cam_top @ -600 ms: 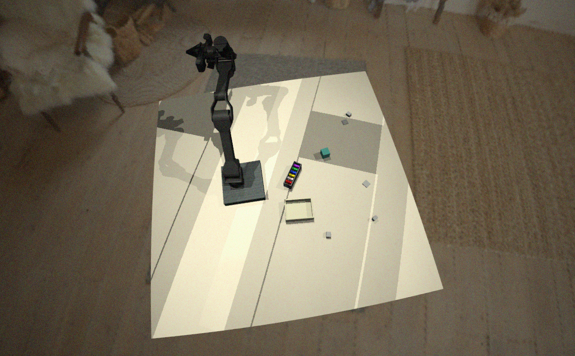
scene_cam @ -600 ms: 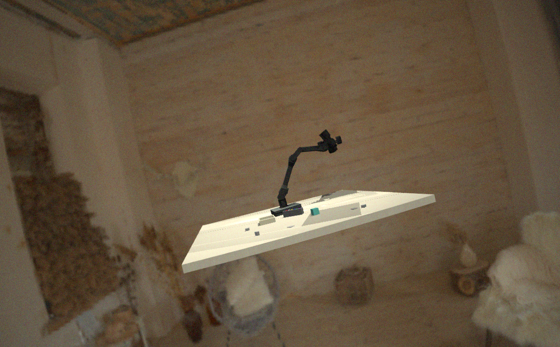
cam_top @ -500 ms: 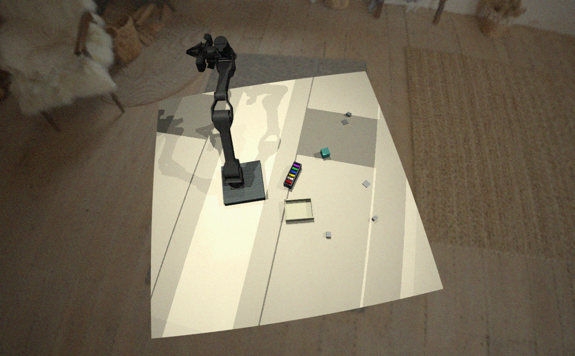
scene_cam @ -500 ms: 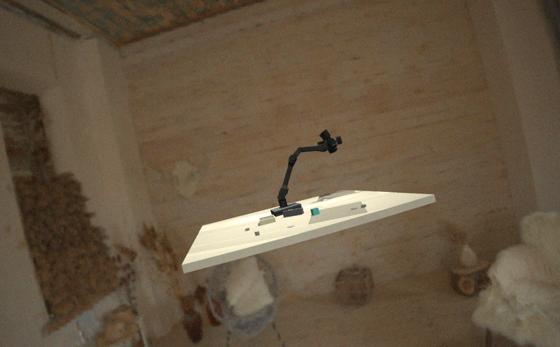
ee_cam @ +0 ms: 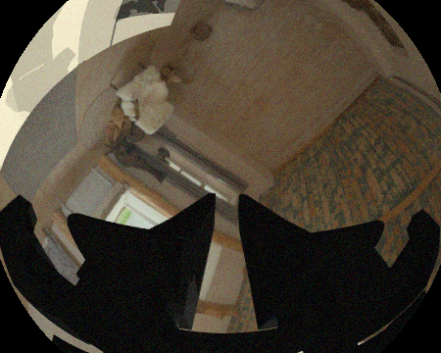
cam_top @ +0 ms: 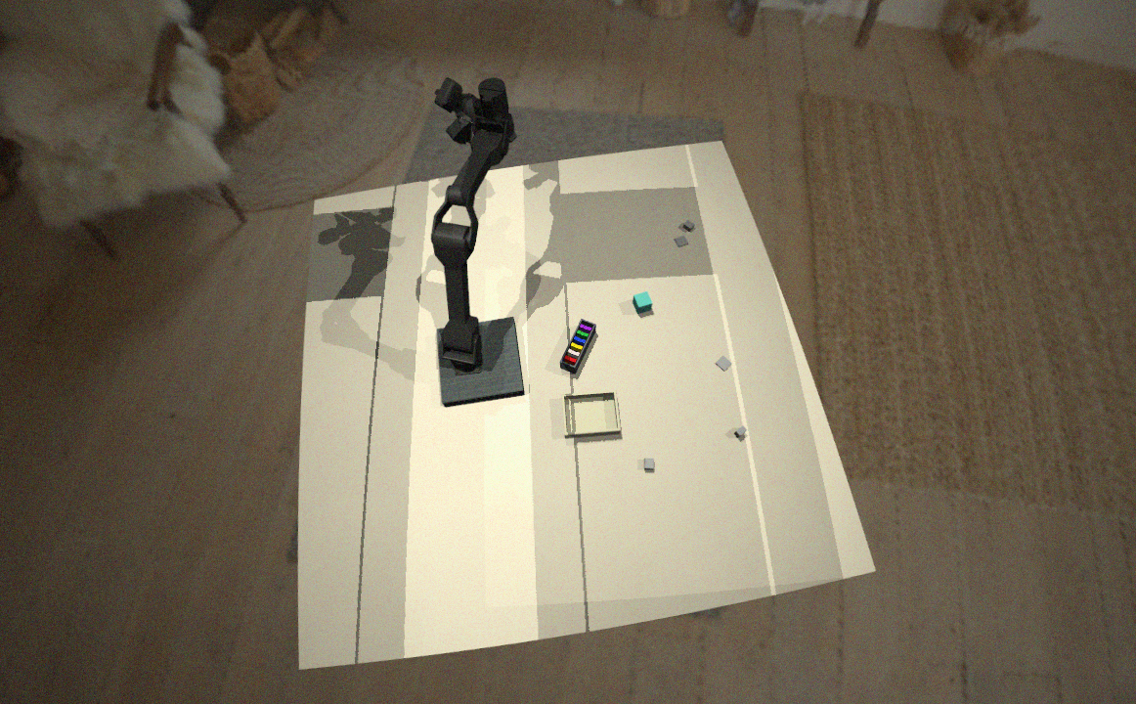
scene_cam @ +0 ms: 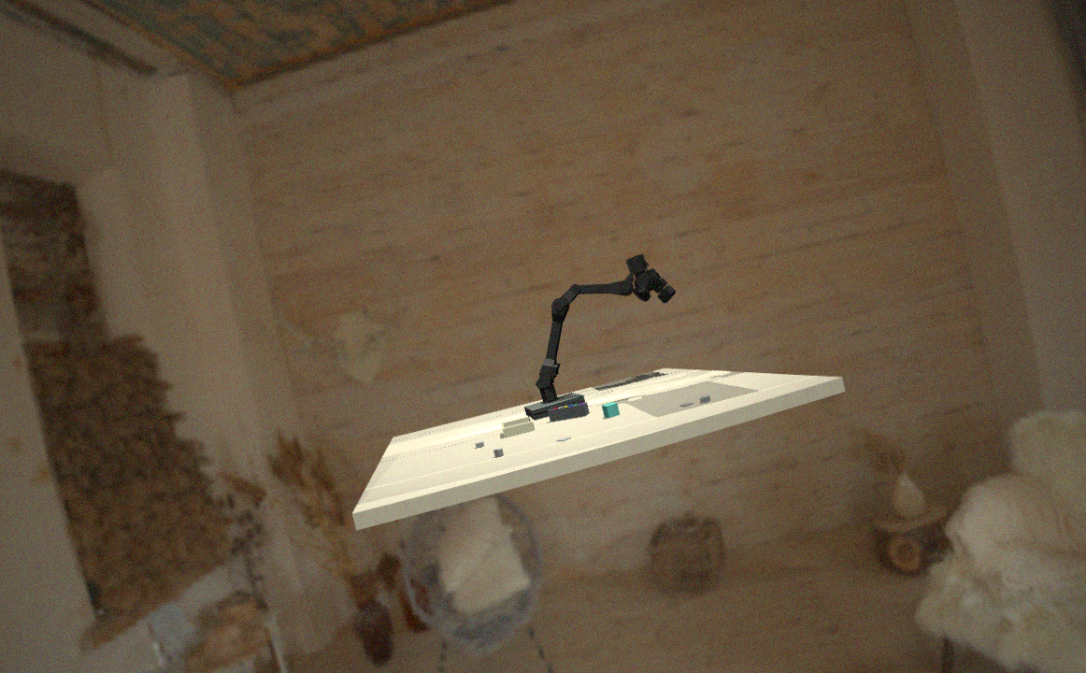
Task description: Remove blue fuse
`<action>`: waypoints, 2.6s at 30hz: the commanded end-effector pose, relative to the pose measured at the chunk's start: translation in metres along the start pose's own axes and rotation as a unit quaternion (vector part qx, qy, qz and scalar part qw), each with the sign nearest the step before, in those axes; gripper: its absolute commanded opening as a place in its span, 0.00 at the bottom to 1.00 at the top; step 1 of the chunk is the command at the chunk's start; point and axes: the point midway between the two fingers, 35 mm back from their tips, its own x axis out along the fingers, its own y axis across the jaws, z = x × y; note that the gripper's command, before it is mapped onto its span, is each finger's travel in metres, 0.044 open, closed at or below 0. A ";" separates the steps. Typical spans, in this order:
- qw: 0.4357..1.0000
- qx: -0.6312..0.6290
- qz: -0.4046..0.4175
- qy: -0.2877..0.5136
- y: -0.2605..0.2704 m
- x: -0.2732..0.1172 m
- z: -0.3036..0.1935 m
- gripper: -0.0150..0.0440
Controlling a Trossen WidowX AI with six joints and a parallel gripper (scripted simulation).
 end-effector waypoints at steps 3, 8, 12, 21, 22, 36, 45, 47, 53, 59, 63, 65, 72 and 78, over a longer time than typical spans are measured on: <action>0.944 0.285 0.096 0.139 0.058 -0.079 -0.026 0.37; 0.856 0.441 0.128 0.237 0.092 -0.135 -0.030 0.37; 0.759 0.551 0.137 0.318 0.116 -0.184 -0.026 0.37; 0.479 0.715 0.103 0.499 0.158 -0.299 0.008 0.37; 0.443 0.726 0.095 0.517 0.161 -0.312 0.014 0.37; -0.112 0.720 -0.081 0.680 0.175 -0.454 0.146 0.37; -0.404 0.560 -0.203 0.694 0.152 -0.497 0.244 0.37; -0.458 0.512 -0.228 0.690 0.144 -0.503 0.266 0.37; -0.569 0.383 -0.282 0.670 0.121 -0.513 0.317 0.37; -0.572 0.379 -0.283 0.670 0.119 -0.516 0.321 0.37; -0.572 0.379 -0.283 0.670 0.118 -0.518 0.322 0.37; -0.572 0.379 -0.283 0.670 0.118 -0.519 0.322 0.37; -0.572 0.379 -0.283 0.670 0.121 -0.519 0.325 0.37; -0.572 0.379 -0.283 0.670 0.126 -0.519 0.328 0.37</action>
